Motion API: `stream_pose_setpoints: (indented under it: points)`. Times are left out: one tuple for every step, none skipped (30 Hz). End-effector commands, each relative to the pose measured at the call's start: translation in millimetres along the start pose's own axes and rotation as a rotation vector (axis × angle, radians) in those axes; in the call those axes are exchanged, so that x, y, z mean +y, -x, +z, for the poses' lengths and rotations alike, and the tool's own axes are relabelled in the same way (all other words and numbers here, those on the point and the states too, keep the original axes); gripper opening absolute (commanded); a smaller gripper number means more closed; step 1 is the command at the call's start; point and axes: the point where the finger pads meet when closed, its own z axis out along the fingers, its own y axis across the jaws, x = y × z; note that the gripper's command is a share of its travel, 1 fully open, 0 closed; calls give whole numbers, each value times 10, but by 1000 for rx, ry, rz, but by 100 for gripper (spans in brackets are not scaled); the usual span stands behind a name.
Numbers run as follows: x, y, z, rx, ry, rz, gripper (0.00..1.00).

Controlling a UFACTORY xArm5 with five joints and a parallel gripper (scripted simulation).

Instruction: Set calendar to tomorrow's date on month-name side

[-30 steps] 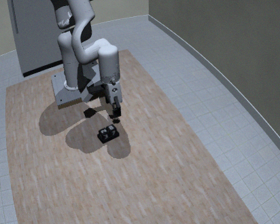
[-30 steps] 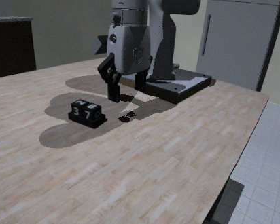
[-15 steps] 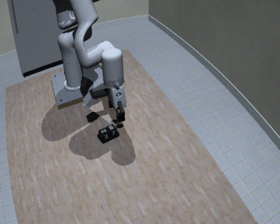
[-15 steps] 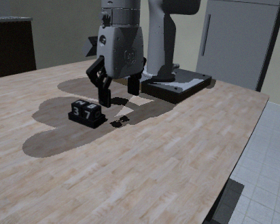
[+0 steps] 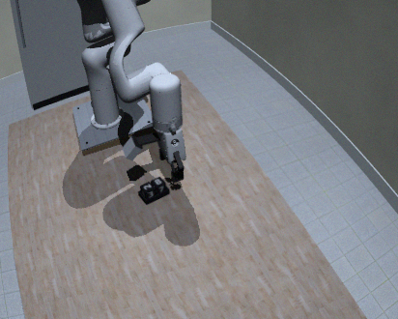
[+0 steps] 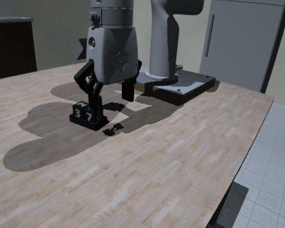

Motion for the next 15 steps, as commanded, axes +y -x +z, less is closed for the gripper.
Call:
stream_pose_setpoints:
  points:
    - [-183, 27, -11, -1, -4, 0, 100]
    - [-218, 31, -11, -1, -4, 0, 100]
    - [-242, 34, -11, -1, -4, 0, 100]
    - [-252, 35, -11, -1, -4, 0, 100]
    - [-254, 36, -11, -1, -4, 0, 100]
    - [-256, 36, -11, -1, -4, 0, 100]
    - [-267, 38, -11, -1, -4, 0, 100]
    - [-291, 41, -12, -1, -4, 0, 100]
    - [-291, 41, -12, -1, -4, 0, 100]
    - [-291, 41, -12, -1, -4, 0, 100]
    - [-326, 46, -12, -1, -4, 0, 100]
    - [-371, 52, -12, -1, -4, 0, 100]
    - [-419, 58, -13, -1, -4, 0, 100]
    - [-463, 64, -13, -1, -4, 0, 100]
    - [-498, 68, -13, -1, -4, 0, 100]
